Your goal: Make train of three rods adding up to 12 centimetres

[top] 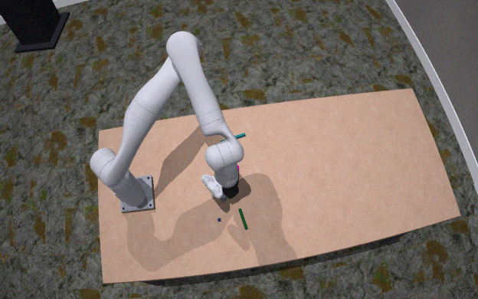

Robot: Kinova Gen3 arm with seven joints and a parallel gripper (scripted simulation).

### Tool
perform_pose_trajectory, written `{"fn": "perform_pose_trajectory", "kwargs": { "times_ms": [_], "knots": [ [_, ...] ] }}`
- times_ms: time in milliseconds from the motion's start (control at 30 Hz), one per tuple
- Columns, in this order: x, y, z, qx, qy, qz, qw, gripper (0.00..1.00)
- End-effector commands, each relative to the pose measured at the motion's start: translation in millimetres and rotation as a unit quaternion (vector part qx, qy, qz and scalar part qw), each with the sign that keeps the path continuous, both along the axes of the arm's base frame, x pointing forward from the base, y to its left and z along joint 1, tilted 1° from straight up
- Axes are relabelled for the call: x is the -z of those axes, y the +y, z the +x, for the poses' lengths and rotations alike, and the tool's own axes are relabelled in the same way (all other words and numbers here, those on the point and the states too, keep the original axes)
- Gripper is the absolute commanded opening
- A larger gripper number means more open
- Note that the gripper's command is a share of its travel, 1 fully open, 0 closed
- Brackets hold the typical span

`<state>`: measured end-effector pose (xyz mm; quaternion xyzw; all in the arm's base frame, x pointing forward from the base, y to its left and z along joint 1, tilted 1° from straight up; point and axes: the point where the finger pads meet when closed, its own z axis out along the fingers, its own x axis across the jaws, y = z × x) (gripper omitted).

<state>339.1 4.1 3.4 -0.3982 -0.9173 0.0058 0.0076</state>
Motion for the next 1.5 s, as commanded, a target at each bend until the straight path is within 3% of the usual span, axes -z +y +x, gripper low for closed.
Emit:
{"fn": "perform_pose_trajectory", "kwargs": {
  "times_ms": [0, 1467],
  "knots": [
    [-0.4, 0, 0, 0.0, -0.001, 0.0, 1.0, 0.24],
    [11.9, 0, 0, 0.0, -0.001, 0.0, 1.0, 0.24]
  ]
}}
